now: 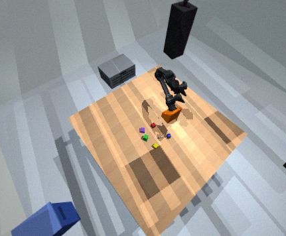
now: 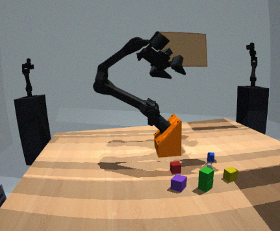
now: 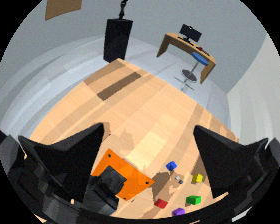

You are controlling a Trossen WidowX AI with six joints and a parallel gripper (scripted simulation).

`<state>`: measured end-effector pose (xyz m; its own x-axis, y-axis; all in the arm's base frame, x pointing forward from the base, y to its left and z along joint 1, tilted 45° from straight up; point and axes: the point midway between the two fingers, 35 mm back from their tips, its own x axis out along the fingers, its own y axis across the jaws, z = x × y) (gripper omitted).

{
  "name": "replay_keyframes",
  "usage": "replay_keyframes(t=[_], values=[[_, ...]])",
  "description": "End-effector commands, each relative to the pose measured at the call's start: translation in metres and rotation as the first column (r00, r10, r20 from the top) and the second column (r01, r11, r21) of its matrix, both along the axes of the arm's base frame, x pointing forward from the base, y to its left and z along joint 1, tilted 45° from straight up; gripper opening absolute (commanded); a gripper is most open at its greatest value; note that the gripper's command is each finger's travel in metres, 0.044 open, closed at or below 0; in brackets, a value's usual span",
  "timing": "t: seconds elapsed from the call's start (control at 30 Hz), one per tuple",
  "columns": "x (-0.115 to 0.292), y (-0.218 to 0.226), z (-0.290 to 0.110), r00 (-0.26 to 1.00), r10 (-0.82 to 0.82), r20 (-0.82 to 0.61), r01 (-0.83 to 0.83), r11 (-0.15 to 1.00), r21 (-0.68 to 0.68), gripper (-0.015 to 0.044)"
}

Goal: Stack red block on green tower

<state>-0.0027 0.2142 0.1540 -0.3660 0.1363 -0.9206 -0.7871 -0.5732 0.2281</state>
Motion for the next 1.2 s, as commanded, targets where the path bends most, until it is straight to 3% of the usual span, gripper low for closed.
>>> replay_keyframes(t=[0.0, 0.13, 0.27, 0.5, 0.67, 0.87, 1.0, 1.17], values=[[0.037, -0.003, -0.023, 0.967, -0.237, 0.096, 0.248, 0.96, -0.127, 0.044], [0.077, -0.013, -0.045, 0.855, -0.464, 0.232, 0.51, 0.832, -0.218, 0.044], [0.115, -0.03, -0.065, 0.676, -0.63, 0.382, 0.732, 0.632, -0.254, 0.044], [0.174, -0.073, -0.094, 0.263, -0.732, 0.628, 0.965, 0.195, -0.177, 0.044], [0.201, -0.109, -0.112, -0.032, -0.663, 0.748, 0.994, -0.098, -0.044, 0.044], [0.222, -0.155, -0.13, -0.348, -0.469, 0.812, 0.912, -0.37, 0.177, 0.044], [0.238, -0.183, -0.132, -0.478, -0.348, 0.806, 0.837, -0.46, 0.297, 0.044], [0.24, -0.188, -0.132, -0.498, -0.327, 0.803, 0.822, -0.472, 0.317, 0.044]])
